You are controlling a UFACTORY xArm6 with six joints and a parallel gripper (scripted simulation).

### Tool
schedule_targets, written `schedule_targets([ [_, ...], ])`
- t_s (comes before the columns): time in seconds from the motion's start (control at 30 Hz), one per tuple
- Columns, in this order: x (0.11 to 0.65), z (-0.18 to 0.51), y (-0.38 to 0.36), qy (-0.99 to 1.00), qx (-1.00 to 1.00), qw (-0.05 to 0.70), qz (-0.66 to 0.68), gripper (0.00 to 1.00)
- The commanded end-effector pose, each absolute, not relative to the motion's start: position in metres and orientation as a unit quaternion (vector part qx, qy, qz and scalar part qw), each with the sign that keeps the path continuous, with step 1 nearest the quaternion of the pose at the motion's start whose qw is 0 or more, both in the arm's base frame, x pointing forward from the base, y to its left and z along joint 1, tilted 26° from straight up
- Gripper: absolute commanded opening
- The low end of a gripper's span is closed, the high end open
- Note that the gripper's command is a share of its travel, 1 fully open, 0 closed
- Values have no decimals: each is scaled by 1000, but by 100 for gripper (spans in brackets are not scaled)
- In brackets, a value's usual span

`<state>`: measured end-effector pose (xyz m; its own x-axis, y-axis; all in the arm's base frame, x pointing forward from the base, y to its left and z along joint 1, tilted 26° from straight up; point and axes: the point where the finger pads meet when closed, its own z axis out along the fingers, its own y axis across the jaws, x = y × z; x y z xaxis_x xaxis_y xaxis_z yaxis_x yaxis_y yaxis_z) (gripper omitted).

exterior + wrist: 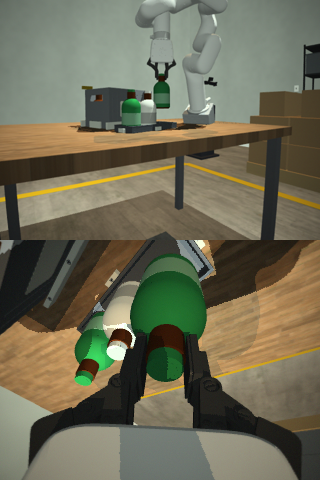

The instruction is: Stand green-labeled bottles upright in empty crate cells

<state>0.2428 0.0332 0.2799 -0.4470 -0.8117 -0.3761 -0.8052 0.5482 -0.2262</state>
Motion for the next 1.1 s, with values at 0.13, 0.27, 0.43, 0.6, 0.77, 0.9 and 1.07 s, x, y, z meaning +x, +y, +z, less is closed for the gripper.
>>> schedule_targets([
  [0.13, 241, 286, 32, 850, -475, 226, -8, 0],
  [0.27, 240, 288, 32, 850, -475, 226, -8, 0],
  [0.43, 238, 293, 30, 850, -475, 226, -8, 0],
  [0.6, 235, 299, 29, 850, -475, 226, -8, 0],
  [0.77, 234, 302, 28, 850, -475, 226, -8, 0],
  [0.9, 232, 306, 28, 850, -475, 226, -8, 0],
  [1.07, 230, 310, 27, 850, -475, 226, -8, 0],
])
